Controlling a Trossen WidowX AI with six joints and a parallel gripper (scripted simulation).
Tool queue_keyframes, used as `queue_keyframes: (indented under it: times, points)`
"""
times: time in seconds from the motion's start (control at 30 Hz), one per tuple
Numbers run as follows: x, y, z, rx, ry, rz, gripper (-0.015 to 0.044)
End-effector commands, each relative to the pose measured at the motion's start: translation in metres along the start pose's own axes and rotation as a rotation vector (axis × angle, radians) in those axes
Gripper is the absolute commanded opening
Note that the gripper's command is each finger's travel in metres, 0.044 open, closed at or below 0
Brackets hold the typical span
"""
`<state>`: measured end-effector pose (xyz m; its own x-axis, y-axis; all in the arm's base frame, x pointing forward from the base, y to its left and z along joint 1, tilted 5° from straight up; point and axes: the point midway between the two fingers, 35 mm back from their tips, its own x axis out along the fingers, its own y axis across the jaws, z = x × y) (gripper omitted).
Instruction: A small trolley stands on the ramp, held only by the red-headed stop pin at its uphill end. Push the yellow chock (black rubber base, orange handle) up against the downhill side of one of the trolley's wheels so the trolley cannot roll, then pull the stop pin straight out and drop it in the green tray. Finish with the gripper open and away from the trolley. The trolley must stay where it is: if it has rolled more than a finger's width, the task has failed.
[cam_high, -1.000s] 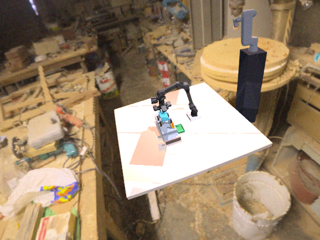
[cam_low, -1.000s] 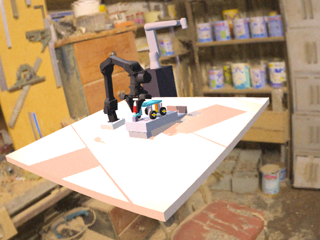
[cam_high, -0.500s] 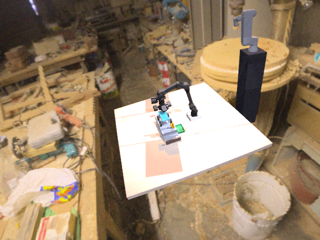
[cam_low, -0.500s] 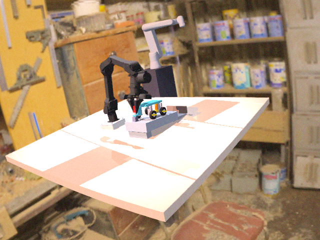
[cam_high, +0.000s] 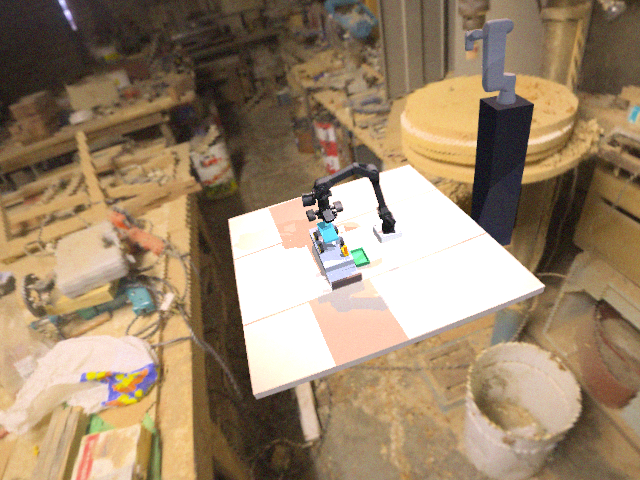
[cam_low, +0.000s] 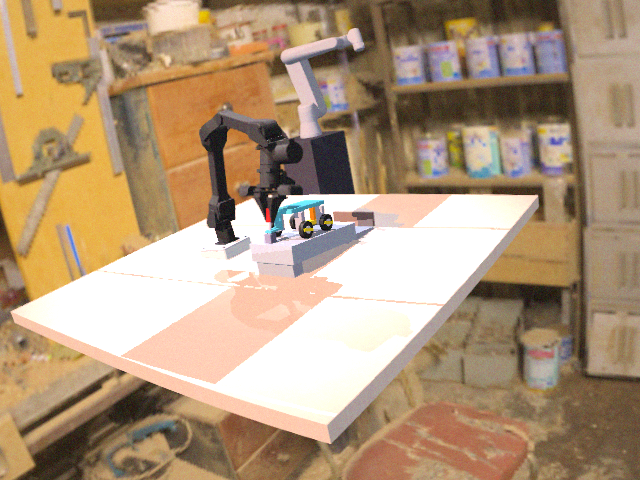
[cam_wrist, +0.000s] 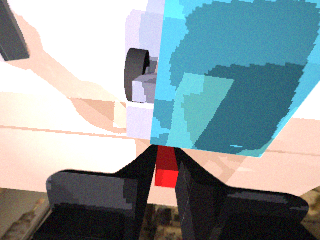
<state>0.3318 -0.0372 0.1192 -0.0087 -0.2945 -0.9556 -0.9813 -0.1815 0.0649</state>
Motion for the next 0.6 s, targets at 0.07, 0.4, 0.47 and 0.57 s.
queue_keyframes:
  times: [0.07,0.4,0.47,0.57]
  points:
    - [-0.007,0.000,-0.001,0.005,0.003,-0.005,0.0000]
    - [-0.014,0.000,-0.002,0.005,0.003,-0.005,0.0000]
    - [-0.015,0.000,-0.002,0.005,0.003,-0.005,0.0000]
    - [-0.017,0.000,-0.002,0.005,0.003,-0.005,0.0000]
